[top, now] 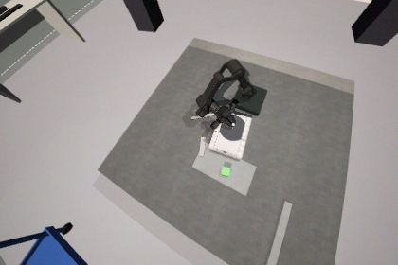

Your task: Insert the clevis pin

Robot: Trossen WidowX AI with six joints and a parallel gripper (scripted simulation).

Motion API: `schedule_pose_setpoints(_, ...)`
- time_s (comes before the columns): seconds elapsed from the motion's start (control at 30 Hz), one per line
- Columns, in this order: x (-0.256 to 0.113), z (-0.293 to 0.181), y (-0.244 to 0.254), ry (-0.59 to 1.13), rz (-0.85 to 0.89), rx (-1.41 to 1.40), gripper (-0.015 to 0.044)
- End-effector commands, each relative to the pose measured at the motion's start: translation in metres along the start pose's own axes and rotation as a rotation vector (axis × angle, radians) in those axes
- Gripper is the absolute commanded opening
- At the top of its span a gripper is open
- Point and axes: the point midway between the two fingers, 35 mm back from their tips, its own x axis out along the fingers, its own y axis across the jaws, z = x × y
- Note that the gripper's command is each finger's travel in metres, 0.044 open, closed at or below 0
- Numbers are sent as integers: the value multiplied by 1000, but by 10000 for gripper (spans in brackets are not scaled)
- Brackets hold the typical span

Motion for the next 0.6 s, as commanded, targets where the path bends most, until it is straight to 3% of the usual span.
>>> schedule_pose_setpoints(0.0,0,0,-1,7,4,6,0)
schedule_pose_setpoints(0.57,3,1,-8,10,-4,-11,0)
